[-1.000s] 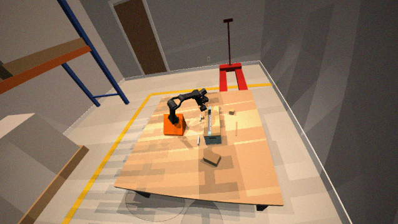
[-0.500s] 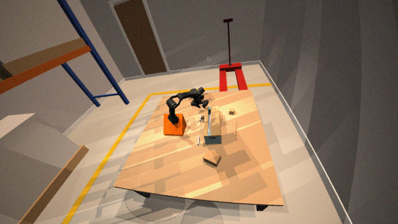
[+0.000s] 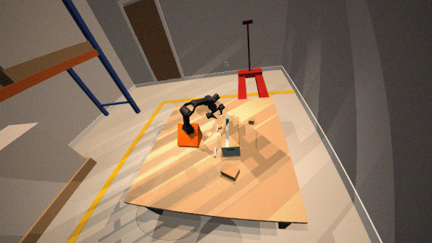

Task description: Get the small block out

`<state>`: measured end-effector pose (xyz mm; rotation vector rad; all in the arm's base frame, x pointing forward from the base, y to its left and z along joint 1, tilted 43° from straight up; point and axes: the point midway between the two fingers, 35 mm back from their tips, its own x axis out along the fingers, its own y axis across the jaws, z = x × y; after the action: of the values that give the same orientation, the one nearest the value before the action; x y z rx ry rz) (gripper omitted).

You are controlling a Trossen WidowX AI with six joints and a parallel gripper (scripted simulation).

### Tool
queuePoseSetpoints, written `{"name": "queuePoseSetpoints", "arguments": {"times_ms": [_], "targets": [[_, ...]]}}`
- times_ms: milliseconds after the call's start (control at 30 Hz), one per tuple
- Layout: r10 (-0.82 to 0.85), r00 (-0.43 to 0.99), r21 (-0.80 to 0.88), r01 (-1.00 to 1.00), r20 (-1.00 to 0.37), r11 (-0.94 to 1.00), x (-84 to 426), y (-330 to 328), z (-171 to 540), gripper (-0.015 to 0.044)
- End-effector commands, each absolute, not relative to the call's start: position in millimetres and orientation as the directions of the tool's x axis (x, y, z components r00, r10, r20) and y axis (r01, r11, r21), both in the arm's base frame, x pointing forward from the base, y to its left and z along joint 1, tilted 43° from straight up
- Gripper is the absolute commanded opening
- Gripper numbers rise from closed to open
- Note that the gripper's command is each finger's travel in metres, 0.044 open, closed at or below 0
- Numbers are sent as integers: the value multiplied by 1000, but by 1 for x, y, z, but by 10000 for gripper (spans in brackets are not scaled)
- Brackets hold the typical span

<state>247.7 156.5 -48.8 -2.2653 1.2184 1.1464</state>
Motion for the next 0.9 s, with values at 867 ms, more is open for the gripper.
{"name": "queuePoseSetpoints", "arguments": {"times_ms": [867], "targets": [[-567, 430, 669, 125, -702, -733, 236, 161, -50, 285]]}}
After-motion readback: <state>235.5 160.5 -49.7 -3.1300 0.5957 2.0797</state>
